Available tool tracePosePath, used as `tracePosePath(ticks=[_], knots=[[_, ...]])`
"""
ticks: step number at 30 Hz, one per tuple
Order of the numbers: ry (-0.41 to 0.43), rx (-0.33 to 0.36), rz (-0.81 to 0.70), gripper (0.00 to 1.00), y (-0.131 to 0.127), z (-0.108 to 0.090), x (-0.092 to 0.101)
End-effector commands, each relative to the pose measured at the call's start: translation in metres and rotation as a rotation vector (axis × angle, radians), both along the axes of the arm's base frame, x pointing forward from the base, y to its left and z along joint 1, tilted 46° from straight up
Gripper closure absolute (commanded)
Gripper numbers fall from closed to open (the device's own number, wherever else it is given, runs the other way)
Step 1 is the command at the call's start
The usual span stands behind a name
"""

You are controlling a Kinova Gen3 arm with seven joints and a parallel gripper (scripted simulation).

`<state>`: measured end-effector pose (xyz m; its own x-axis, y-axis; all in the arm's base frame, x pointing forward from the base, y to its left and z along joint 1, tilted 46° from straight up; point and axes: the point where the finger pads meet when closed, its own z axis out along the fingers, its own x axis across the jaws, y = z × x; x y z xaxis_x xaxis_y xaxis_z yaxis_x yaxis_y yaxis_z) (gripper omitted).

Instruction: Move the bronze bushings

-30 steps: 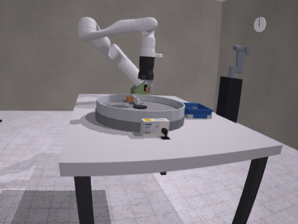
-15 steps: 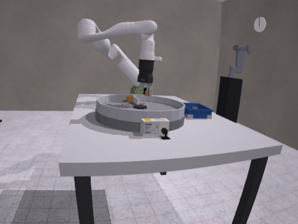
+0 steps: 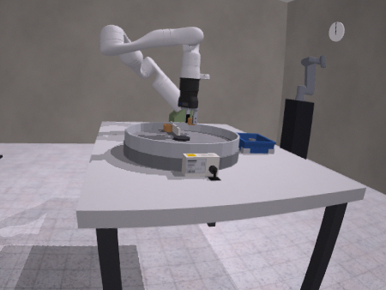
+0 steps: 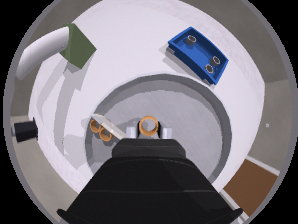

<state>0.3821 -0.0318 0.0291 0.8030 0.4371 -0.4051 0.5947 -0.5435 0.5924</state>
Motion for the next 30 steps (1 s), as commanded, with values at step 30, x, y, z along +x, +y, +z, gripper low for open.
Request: tracePosePath(ticks=[30], knots=[[-0.004,0.003,-0.003,1.00,-0.0014,-0.0057,0.0029]])
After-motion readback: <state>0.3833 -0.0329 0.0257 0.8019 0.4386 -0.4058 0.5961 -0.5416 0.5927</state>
